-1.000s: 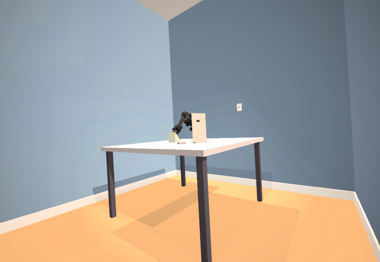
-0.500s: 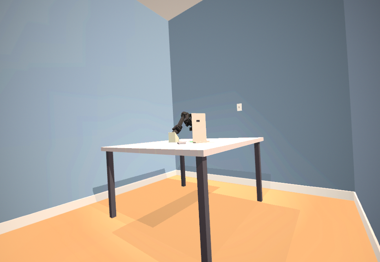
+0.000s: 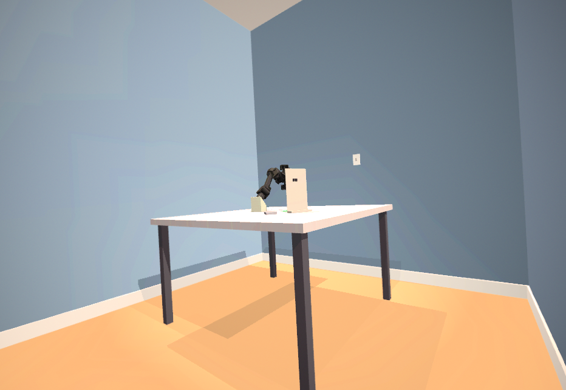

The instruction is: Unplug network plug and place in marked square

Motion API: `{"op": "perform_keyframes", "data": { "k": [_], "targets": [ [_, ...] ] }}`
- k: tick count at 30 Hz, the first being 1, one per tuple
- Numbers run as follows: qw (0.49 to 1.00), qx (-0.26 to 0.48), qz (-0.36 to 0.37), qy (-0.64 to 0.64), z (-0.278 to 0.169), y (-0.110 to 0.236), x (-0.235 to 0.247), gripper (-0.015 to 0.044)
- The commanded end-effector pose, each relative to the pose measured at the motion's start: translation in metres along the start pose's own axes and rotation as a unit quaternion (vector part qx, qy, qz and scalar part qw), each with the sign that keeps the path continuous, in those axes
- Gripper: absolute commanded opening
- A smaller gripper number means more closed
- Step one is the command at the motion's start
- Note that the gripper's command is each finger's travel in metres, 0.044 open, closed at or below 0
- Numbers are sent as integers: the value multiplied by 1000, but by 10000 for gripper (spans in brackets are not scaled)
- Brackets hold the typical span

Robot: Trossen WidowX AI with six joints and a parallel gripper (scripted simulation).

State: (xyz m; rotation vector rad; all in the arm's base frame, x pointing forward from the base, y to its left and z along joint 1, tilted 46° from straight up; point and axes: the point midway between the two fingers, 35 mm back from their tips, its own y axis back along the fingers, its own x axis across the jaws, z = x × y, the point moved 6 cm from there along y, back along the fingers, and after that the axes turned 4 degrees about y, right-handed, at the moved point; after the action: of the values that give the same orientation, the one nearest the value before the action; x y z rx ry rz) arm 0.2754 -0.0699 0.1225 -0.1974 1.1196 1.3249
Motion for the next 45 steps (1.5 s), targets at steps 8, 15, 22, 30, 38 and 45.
{"op": "perform_keyframes", "data": {
  "k": [8,15,22,30,38,45],
  "targets": [
    [1000,-6,6,9,-3,10,-21,0],
    [991,-50,98,72,0,5,4,0],
    [969,-107,184,124,3,3,28,0],
    [931,-182,269,167,5,7,53,0],
    [883,-267,337,190,8,15,74,0],
    [836,-345,380,193,11,25,89,0]
  ]
}}
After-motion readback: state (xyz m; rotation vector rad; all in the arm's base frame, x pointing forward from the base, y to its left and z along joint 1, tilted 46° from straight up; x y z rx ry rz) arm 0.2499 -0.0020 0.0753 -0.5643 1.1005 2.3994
